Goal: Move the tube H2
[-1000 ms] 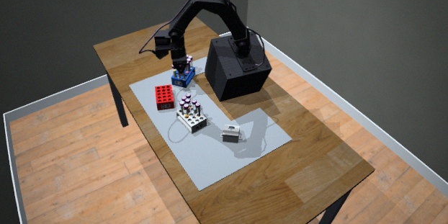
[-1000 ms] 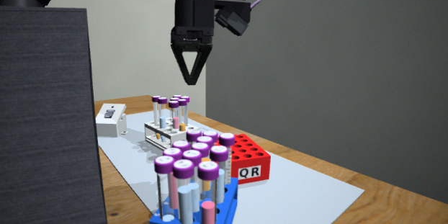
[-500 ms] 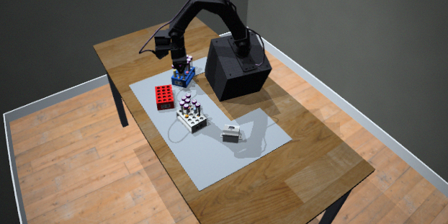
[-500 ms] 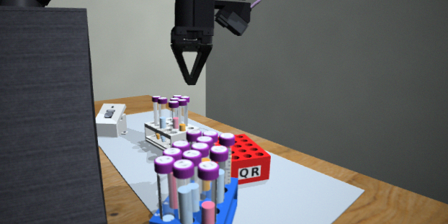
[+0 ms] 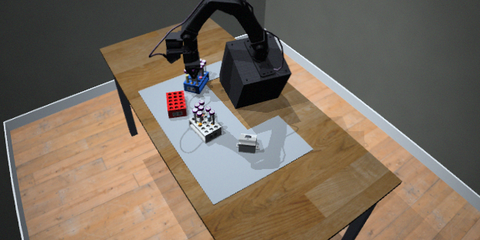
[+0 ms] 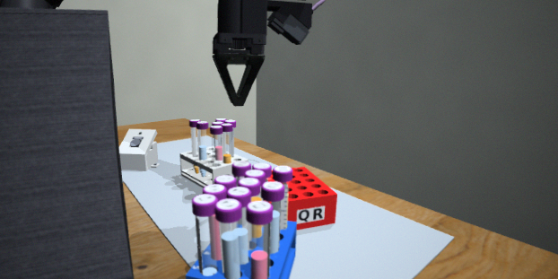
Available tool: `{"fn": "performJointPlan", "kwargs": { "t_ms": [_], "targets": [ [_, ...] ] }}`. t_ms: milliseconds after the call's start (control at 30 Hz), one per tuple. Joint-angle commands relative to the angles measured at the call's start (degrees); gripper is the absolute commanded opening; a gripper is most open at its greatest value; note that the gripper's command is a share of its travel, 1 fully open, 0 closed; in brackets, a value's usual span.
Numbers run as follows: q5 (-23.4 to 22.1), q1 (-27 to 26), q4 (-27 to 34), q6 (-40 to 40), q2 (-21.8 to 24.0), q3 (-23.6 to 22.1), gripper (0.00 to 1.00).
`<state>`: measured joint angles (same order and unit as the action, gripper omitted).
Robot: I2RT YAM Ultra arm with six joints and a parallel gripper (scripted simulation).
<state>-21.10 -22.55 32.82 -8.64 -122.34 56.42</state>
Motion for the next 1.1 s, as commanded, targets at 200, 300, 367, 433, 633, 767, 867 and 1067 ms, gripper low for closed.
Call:
{"fn": "performJointPlan", "kwargs": {
  "t_ms": [200, 300, 367, 433, 633, 767, 867, 1067],
  "targets": [
    [-0.6, -1.2, 1.3, 3.9, 2.0, 1.6, 0.30],
    [-0.7, -1.3, 1.4, 9.3, 2.0, 1.7, 0.30],
    [-0.7, -1.1, 1.4, 13.0, 1.9, 1.7, 0.30],
    [-0.7, -1.1, 1.3, 16.6, 1.9, 1.8, 0.30],
    [-0.7, -1.2, 1.1, 24.1, 1.9, 1.8, 0.30],
    [-0.6, -1.1, 1.1, 31.9, 1.9, 1.8, 0.30],
    [-0.7, -1.1, 1.1, 37.5, 1.9, 1.8, 0.30],
    [-0.6, -1.1, 1.1, 48.8, 1.9, 1.8, 0.30]
  ]
}}
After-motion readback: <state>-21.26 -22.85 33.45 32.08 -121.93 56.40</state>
